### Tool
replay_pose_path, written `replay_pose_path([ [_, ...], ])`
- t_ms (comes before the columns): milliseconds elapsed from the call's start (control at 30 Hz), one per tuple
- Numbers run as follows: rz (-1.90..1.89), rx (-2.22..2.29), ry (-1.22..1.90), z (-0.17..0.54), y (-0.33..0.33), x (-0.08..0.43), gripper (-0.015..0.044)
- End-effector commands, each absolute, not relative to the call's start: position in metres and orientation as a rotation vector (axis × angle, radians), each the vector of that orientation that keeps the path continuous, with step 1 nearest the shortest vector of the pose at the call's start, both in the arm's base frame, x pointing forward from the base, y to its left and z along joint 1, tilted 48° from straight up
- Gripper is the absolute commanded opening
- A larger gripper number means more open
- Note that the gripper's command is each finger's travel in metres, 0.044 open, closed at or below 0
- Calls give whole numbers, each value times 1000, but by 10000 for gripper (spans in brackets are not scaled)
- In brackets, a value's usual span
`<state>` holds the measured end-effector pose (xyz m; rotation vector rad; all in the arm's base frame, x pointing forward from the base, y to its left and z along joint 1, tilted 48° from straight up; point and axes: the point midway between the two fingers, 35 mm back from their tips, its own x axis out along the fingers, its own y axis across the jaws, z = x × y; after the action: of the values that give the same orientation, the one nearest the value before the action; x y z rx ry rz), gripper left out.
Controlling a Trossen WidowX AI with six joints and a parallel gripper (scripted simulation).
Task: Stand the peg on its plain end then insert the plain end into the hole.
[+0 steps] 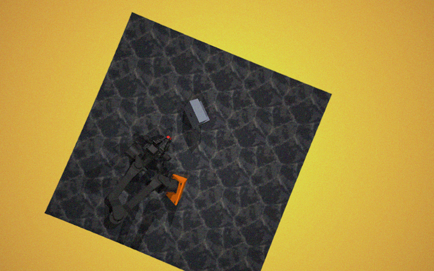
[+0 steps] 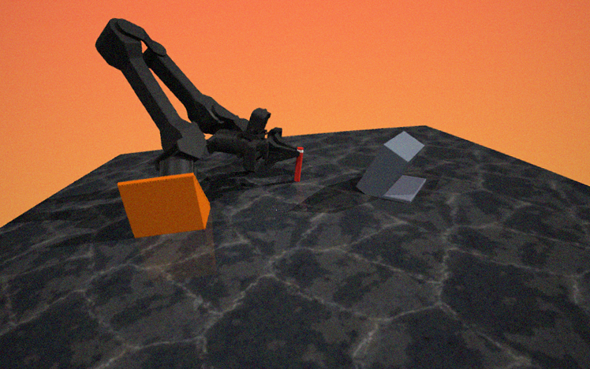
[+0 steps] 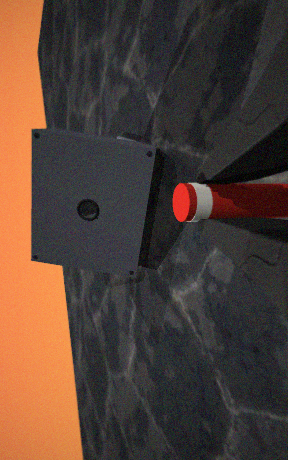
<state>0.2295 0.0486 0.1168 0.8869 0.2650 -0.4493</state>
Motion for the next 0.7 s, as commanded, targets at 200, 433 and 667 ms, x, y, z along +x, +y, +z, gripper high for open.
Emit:
replay_pose_path([
  [200,-454,887,255,116,52,227,49],
  [433,-460,888,240,116,53,225,49],
  [667,-466,889,226,116,54,223,49],
])
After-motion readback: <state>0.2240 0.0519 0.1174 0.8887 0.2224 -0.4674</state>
